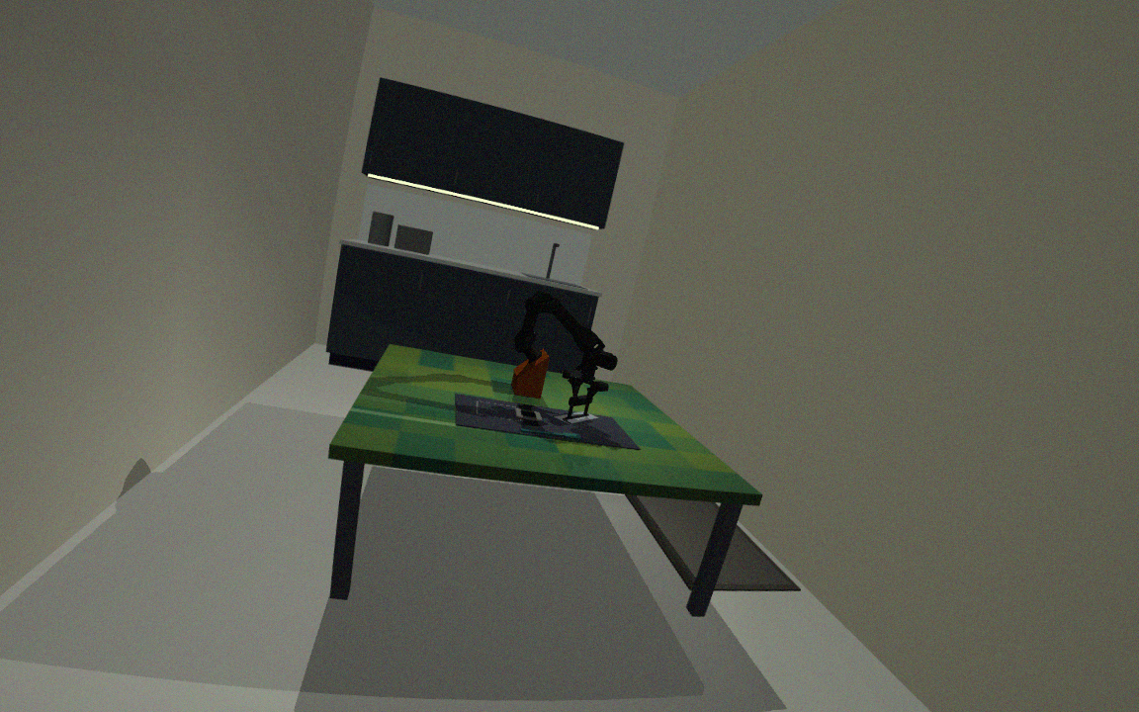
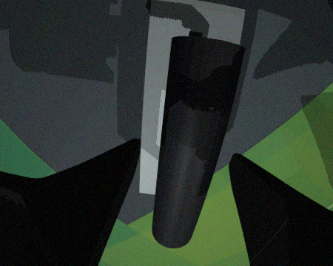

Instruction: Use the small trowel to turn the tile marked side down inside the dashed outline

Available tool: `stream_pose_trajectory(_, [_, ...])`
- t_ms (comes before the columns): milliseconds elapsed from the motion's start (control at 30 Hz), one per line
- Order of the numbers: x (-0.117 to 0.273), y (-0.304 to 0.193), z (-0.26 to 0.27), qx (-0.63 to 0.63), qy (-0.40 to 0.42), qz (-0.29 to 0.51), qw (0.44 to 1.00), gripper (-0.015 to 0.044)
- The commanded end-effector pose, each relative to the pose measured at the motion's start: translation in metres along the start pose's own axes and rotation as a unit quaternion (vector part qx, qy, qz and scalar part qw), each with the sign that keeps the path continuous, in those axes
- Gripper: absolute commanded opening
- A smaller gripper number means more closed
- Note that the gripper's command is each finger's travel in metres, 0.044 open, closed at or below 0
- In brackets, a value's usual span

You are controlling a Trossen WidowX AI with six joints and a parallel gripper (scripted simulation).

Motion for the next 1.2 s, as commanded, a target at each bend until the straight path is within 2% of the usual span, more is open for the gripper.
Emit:
stream_pose_trajectory(0, [-0.002,-0.001,-0.001,-0.002,-0.002,0.002,1.000,0.0270])
stream_pose_trajectory(67, [0.001,-0.001,-0.001,-0.002,-0.002,0.002,1.000,0.0270])
stream_pose_trajectory(233, [0.044,-0.001,-0.004,-0.013,-0.003,0.002,1.000,0.0270])
stream_pose_trajectory(633, [0.043,-0.001,0.001,0.015,-0.002,0.003,1.000,0.0270])
stream_pose_trajectory(1167, [0.017,-0.001,0.002,0.015,-0.002,0.002,1.000,0.0270])
Point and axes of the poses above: the point midway between the two fingers, 35 mm back from their tips, its own x axis back along the fingers, its own z axis across the jaws, y = z × x, the point moved 9 cm from there along x, back along the fingers, and after that the axes turned 12 degrees about -x, right-handed, at the moved point
